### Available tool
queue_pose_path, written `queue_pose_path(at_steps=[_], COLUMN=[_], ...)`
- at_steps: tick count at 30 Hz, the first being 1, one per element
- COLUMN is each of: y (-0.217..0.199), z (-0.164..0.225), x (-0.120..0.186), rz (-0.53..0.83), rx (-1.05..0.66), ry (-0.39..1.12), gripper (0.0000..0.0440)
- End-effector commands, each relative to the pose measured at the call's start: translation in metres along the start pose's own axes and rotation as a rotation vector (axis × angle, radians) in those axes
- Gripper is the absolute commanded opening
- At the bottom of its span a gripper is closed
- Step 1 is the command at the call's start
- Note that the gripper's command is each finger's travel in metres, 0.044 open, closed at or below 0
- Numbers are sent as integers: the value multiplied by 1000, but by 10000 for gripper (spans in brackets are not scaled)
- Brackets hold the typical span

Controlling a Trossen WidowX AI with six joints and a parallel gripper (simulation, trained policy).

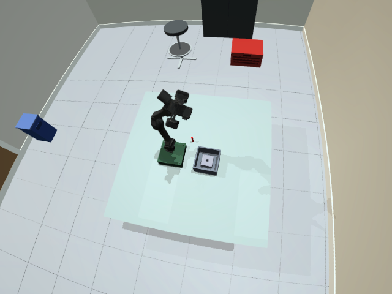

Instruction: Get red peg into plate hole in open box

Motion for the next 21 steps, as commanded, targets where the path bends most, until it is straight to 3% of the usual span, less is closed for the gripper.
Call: queue_pose_path(at_steps=[1, 3, 21], y=[4, 12, 91], z=[-6, -22, -147], x=[0, 0, 38], rz=[-10, -39, -421], rx=[-14, -55, -420], ry=[-21, -71, -401], gripper=[417, 440, 440])
Point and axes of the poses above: the point midway between the two fingers, 35 mm back from their tips, its own x axis back along the fingers, its own y axis across the jaws, z = x × y, the point moved 4 cm from there along x, back along the fingers, and after that the axes turned 12 degrees about -x, right-handed, at the moved point
